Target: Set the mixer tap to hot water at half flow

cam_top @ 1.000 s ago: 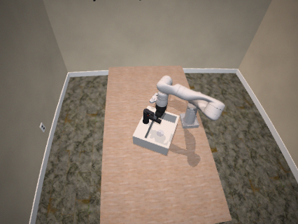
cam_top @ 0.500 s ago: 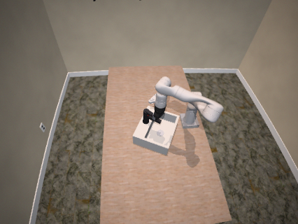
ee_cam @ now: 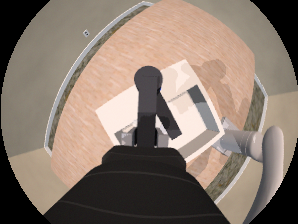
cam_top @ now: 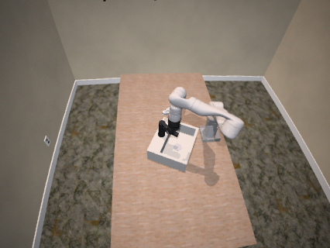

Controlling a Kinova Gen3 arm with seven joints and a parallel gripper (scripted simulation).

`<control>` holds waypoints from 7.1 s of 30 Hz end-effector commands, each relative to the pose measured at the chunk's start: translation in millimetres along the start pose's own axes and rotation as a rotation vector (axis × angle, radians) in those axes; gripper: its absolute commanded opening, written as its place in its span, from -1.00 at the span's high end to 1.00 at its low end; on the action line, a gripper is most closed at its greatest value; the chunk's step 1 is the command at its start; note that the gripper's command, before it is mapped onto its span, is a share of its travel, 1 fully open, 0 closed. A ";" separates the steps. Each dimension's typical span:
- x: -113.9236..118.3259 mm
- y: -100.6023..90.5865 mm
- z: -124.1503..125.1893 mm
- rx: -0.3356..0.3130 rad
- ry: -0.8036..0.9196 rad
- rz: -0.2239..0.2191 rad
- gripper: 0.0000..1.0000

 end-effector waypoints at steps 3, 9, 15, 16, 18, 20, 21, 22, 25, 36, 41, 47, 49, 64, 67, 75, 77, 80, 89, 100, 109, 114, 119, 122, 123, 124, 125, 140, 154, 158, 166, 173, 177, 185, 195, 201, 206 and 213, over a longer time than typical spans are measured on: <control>-5.1 0.0 0.5 0.000 0.051 -0.005 1.00; -11.2 0.0 1.3 0.001 0.122 -0.005 1.00; -16.1 0.1 2.2 0.001 0.178 -0.005 1.00; -16.6 0.1 2.3 0.001 0.184 -0.005 1.00; -17.4 0.1 2.5 0.001 0.194 -0.005 1.00; -17.7 0.1 2.5 0.001 0.198 -0.005 1.00; -17.7 0.1 2.5 0.001 0.198 -0.005 1.00; -18.0 0.1 2.6 0.001 0.200 -0.005 1.00; -18.3 0.1 2.7 0.001 0.205 -0.005 1.00; -18.4 0.1 2.7 0.001 0.205 -0.005 1.00; -18.4 0.1 2.7 0.001 0.205 -0.005 1.00; -18.4 0.1 2.7 0.001 0.205 -0.005 1.00; -18.4 0.1 2.7 0.001 0.205 -0.005 1.00; -18.4 0.1 2.7 0.001 0.205 -0.005 -1.00; -18.4 0.1 2.7 0.001 0.205 -0.005 -1.00; -18.4 0.1 2.7 0.001 0.205 -0.005 -1.00; -18.4 0.1 2.7 0.001 0.205 -0.005 -1.00; -18.4 0.1 2.7 0.001 0.205 -0.005 -1.00; -18.4 0.1 2.7 0.001 0.205 -0.005 -1.00; -18.4 0.1 2.7 0.001 0.205 -0.005 -1.00; -18.4 0.1 2.7 0.001 0.205 -0.005 -1.00; -18.4 0.1 2.7 0.001 0.205 -0.005 -1.00; -18.4 0.1 2.7 0.001 0.205 -0.005 -1.00; -18.4 0.1 2.7 0.001 0.205 -0.005 -1.00; -18.4 0.1 2.7 0.001 0.205 -0.005 -1.00; -18.4 0.1 2.7 0.001 0.205 -0.005 -1.00; -18.4 0.1 2.7 0.001 0.205 -0.005 -1.00; -18.4 -3.2 2.7 0.001 0.205 -0.005 -1.00; -18.6 -35.2 2.7 0.001 0.205 -0.005 -1.00; -18.6 -41.0 2.7 0.001 0.205 -0.005 -1.00; -18.7 -60.4 2.7 0.001 0.205 -0.005 -1.00; -18.7 -68.0 2.7 0.001 0.205 -0.005 -1.00; -18.7 -69.5 2.7 0.001 0.205 -0.005 -1.00; -18.7 -69.9 2.7 0.001 0.205 -0.005 1.00; -18.7 -69.9 2.7 0.001 0.205 -0.005 1.00; -18.7 -69.9 2.7 0.001 0.205 -0.005 1.00; -18.7 -69.9 2.7 0.001 0.205 -0.005 1.00; -18.7 -69.9 2.7 0.001 0.205 -0.005 1.00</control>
Point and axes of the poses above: the point where the finger pads meet when closed, its own y axis out along the fingers, its own x axis across the jaws, z = x × y, the point moved 3 cm from there along -y, back along the fingers, and after that the axes turned 2 degrees about -y, right-handed, at the moved point
